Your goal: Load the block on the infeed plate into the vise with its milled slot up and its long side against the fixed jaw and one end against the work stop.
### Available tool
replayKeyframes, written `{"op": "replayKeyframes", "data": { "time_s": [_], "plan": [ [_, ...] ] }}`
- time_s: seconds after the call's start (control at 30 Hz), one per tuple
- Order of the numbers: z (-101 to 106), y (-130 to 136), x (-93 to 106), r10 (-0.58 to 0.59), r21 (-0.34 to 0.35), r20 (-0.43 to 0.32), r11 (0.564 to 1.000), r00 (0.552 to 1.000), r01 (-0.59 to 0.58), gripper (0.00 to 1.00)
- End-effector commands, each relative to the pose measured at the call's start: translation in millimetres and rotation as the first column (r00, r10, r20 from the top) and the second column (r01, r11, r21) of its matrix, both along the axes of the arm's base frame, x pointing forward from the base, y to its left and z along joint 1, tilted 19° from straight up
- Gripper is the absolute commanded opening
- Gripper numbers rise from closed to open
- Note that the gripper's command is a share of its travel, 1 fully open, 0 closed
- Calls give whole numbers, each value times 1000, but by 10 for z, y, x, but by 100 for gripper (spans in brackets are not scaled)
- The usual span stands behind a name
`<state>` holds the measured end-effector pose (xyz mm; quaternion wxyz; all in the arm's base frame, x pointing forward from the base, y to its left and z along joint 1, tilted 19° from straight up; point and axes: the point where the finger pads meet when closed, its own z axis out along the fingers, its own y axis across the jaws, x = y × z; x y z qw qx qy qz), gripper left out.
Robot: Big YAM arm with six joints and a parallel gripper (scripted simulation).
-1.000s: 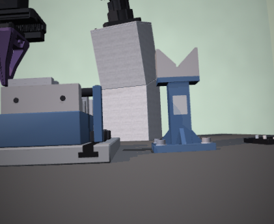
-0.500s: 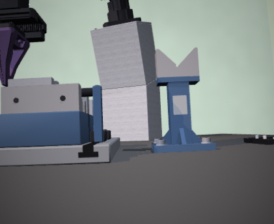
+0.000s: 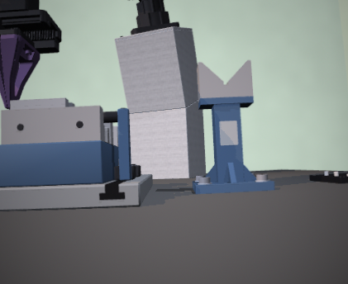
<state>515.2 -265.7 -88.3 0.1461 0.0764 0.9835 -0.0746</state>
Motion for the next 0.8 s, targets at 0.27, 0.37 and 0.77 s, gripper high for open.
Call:
{"op": "replayKeyframes", "data": {
  "time_s": [0.27, 0.37, 0.77],
  "plan": [
    [58, 51, 80, 0, -10, 21, 1000, 1000, 1, 0],
    [69, 63, 90, -1, -10, 22, 1000, 1000, 1, 0],
    [80, 102, 88, 0, -9, 22, 1000, 1000, 0, 0]
  ]
}}
